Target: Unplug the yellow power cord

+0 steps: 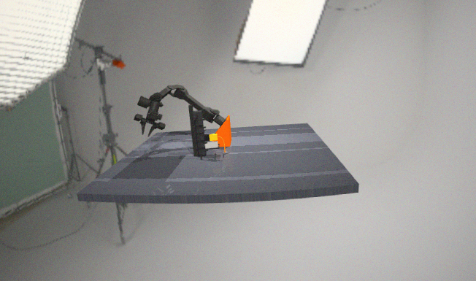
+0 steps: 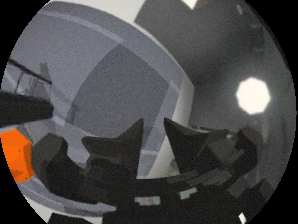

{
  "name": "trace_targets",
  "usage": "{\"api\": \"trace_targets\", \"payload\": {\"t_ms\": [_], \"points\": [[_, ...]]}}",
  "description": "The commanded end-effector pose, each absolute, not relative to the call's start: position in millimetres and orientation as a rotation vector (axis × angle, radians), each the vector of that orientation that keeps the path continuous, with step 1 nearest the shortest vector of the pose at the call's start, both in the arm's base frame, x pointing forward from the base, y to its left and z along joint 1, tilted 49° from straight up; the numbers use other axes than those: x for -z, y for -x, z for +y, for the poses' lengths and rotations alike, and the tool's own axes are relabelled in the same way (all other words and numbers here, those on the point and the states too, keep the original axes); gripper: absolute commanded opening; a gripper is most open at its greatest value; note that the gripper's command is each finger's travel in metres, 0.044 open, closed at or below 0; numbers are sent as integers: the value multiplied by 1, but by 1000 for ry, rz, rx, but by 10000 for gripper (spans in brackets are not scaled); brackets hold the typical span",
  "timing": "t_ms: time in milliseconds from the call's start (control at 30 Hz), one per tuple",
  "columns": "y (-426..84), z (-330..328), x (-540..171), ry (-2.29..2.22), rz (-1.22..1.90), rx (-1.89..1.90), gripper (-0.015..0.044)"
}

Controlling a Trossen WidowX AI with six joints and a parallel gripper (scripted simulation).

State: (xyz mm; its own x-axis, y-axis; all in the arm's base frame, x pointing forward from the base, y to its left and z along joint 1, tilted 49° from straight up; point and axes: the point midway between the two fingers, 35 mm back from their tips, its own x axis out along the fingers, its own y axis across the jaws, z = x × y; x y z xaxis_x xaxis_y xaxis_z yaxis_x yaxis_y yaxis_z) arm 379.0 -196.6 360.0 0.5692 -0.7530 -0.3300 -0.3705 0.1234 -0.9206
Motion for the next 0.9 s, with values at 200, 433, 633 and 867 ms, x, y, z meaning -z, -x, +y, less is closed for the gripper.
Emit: {"api": "trace_targets", "payload": {"t_ms": [200,433,633,867], "points": [[-427,-122,-325,1386,838,232,160],[-449,-66,-300,1315,776,154,160],[-462,-17,-278,1254,735,86,160],[-477,17,-260,1113,688,77,160]]}}
